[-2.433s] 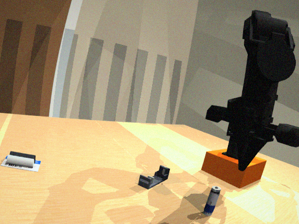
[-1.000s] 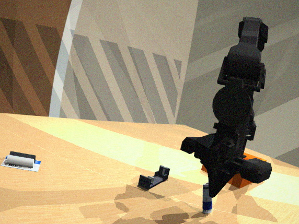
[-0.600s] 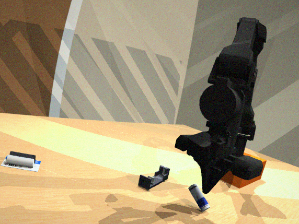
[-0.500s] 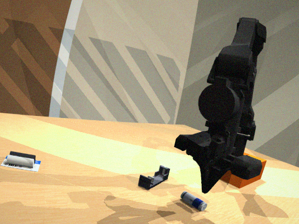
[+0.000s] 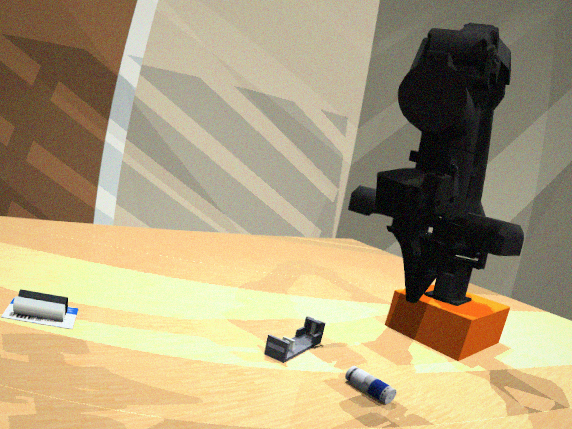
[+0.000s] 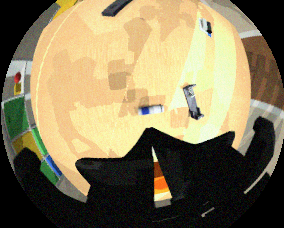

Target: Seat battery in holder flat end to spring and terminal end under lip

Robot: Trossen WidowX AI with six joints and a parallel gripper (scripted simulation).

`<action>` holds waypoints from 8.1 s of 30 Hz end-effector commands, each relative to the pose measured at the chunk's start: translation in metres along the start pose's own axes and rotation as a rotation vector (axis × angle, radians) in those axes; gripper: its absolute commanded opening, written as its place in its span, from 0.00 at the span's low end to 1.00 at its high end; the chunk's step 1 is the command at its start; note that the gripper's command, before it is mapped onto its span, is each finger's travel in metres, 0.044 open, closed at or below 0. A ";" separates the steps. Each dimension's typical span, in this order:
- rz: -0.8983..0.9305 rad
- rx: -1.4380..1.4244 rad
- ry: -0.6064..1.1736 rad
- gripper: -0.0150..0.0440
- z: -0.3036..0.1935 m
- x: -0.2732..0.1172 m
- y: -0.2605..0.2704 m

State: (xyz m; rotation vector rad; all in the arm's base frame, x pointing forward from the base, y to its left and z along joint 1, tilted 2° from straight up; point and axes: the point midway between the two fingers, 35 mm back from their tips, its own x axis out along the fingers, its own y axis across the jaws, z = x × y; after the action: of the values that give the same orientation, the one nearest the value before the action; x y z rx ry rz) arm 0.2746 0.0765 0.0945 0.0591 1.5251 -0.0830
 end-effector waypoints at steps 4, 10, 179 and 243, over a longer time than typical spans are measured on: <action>-0.003 0.000 0.009 0.25 -0.002 0.000 -0.001; -0.005 0.153 0.010 0.39 -0.001 0.007 -0.002; -0.725 2.710 -0.116 0.35 0.010 0.093 -0.148; -0.601 2.747 -0.055 0.35 0.028 0.101 -0.142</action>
State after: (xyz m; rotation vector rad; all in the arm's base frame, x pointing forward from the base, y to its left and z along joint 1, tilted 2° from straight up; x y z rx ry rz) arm 0.2917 -0.0696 -0.0013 1.6002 0.1928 -2.4612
